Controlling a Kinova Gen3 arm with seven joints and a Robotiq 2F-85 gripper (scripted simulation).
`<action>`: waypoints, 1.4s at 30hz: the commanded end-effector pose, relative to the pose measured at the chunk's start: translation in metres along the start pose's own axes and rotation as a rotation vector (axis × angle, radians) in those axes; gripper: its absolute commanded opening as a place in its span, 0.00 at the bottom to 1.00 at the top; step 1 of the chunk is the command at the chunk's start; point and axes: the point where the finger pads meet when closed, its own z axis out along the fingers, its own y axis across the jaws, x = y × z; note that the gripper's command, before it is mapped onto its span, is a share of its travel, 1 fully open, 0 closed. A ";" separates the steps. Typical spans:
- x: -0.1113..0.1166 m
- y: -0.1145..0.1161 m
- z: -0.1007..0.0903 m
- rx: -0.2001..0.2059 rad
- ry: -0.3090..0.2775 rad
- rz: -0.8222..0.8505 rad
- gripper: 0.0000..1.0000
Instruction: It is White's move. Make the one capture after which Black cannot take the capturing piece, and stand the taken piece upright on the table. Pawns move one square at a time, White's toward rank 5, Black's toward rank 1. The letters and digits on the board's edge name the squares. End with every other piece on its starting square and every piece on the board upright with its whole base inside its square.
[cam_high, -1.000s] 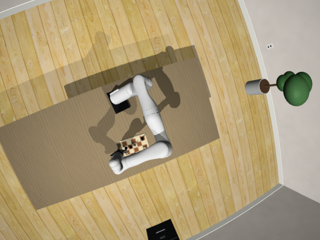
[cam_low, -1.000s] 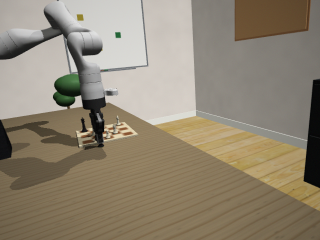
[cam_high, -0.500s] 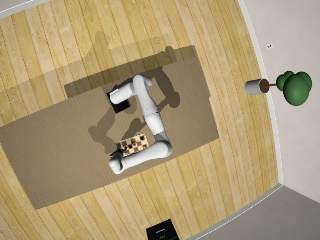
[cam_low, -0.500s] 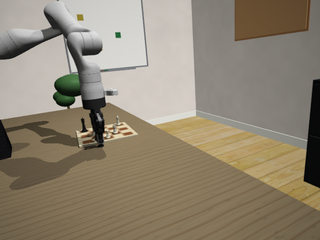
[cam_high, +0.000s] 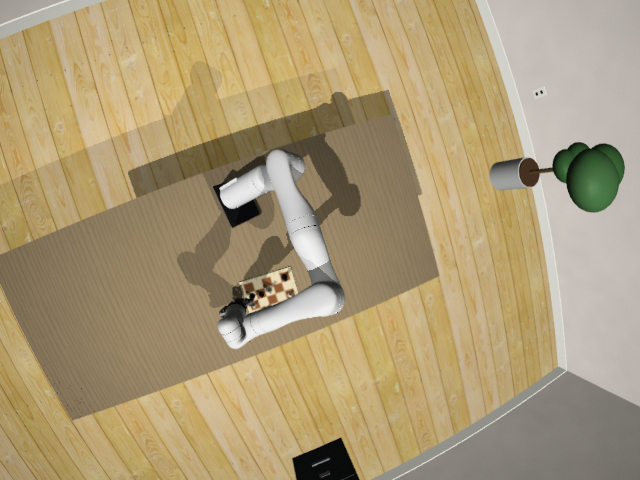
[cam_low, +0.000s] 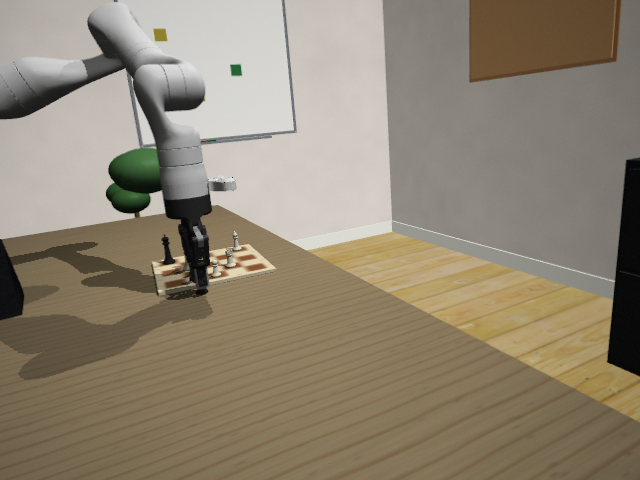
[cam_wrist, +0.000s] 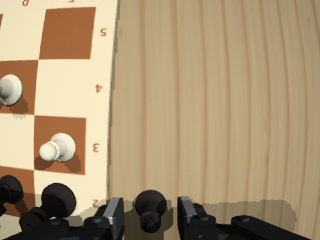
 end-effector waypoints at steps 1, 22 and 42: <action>0.000 0.000 -0.001 -0.001 0.002 0.000 0.37; 0.000 0.000 -0.069 -0.001 0.002 0.000 0.37; 0.000 0.000 -0.091 -0.001 0.002 0.000 1.00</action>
